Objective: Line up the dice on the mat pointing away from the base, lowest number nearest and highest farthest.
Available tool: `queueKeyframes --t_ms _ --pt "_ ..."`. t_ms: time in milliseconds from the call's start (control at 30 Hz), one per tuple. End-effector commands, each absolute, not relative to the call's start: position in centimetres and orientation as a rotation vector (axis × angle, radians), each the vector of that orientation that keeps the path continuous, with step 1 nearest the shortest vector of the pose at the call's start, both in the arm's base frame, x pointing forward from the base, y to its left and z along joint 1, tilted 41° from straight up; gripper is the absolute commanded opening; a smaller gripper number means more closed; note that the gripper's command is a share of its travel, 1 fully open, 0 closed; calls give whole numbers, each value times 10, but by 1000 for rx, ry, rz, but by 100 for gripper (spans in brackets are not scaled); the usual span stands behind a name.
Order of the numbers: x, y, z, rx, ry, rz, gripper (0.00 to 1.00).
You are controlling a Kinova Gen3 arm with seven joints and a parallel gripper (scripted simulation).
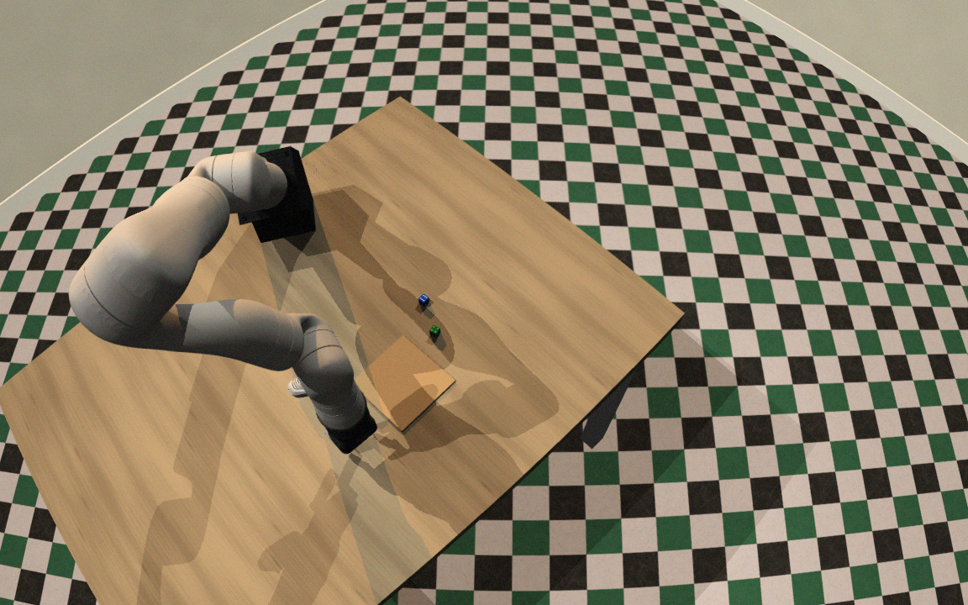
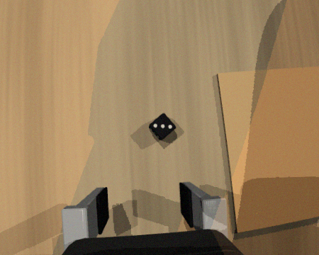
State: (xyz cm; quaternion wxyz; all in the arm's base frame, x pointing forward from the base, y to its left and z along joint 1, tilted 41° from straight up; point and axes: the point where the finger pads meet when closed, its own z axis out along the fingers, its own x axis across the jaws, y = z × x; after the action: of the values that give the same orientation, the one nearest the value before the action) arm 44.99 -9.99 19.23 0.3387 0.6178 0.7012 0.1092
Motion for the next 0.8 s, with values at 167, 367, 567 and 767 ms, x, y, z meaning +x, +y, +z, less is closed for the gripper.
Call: queueKeyframes --t_ms 167,367,567,767 --pt "453 -101 186 1612 1831 284 100" --pt "454 -101 184 1612 1831 284 100" --pt "455 -101 184 1612 1831 284 100" --pt "455 -101 184 1612 1831 284 100"
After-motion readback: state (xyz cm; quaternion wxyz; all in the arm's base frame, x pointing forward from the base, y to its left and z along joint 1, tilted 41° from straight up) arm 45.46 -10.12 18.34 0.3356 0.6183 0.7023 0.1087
